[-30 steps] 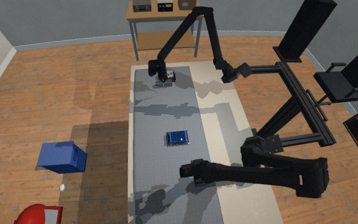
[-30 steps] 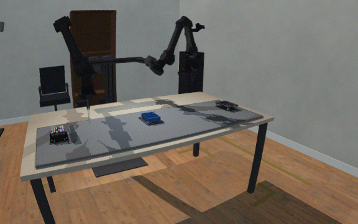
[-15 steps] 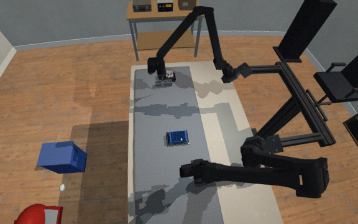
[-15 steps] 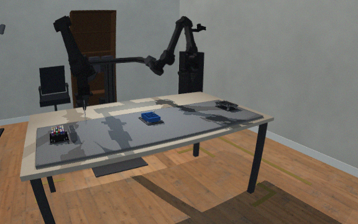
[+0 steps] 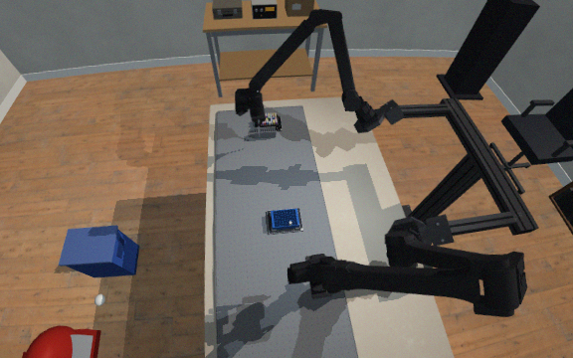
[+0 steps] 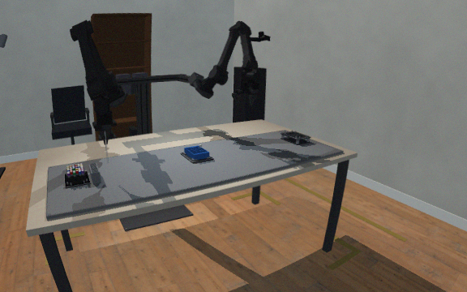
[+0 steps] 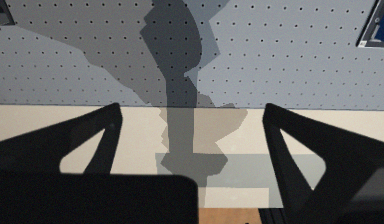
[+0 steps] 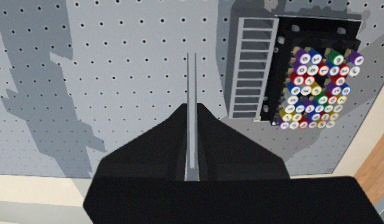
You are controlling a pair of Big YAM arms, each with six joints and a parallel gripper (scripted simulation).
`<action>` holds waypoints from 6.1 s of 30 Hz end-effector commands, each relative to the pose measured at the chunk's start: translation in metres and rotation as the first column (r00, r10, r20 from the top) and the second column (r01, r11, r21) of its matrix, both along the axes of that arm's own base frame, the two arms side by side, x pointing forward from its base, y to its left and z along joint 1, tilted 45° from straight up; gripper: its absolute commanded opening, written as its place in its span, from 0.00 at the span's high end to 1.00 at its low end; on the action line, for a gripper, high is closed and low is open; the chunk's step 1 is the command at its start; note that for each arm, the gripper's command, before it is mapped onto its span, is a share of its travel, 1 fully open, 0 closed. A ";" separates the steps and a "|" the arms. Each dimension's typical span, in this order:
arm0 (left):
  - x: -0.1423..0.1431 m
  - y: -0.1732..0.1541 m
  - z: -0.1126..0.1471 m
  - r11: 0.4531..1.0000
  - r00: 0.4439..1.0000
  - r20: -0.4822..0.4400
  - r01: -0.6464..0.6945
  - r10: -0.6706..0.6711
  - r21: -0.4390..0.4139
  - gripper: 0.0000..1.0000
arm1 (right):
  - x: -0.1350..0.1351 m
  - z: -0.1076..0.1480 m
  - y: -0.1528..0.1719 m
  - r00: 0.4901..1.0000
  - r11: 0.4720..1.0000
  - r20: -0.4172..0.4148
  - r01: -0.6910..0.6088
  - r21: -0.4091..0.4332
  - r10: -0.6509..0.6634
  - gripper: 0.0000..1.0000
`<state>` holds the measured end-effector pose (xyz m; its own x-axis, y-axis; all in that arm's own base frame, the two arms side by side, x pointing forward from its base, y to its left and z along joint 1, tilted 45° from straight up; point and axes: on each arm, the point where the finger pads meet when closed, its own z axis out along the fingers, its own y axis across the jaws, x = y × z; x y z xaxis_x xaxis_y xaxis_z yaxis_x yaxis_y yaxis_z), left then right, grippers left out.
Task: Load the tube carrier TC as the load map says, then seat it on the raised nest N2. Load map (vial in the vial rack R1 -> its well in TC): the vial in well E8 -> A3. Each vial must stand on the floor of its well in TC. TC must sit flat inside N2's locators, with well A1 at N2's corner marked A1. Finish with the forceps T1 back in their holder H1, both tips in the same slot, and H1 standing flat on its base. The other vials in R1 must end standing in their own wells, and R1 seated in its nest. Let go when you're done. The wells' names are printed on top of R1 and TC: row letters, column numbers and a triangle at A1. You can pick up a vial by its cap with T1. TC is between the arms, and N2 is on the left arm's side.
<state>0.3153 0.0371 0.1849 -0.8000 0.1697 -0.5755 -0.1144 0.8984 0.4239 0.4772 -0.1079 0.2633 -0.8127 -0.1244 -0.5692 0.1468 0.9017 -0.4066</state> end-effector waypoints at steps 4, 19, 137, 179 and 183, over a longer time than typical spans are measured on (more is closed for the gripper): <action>0.003 -0.001 0.009 1.000 1.000 0.012 0.009 -0.009 0.003 0.00 | 0.001 0.027 -0.011 1.000 1.000 0.027 -0.001 -0.013 0.001 0.93; 0.003 -0.001 0.009 1.000 1.000 0.012 0.009 -0.009 0.003 0.00 | 0.002 0.037 -0.030 1.000 1.000 0.023 -0.001 -0.015 0.001 0.93; 0.003 -0.001 0.009 1.000 1.000 0.012 0.009 -0.009 0.003 0.00 | 0.009 0.038 -0.053 1.000 1.000 0.015 -0.018 -0.010 0.018 0.93; 0.003 -0.001 0.009 1.000 1.000 0.012 0.009 -0.009 0.003 0.00 | 0.010 0.025 -0.068 1.000 1.000 0.001 -0.006 -0.012 0.006 0.93; 0.003 -0.001 0.009 1.000 1.000 0.012 0.009 -0.009 0.003 0.00 | 0.011 0.029 -0.070 1.000 1.000 0.011 -0.003 -0.015 0.003 0.93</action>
<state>0.3153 0.0371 0.1849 -0.8000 0.1697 -0.5755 -0.1144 0.8984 0.4239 0.4844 -0.1700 0.2886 -0.8144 -0.1335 -0.5647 0.1375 0.9010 -0.4115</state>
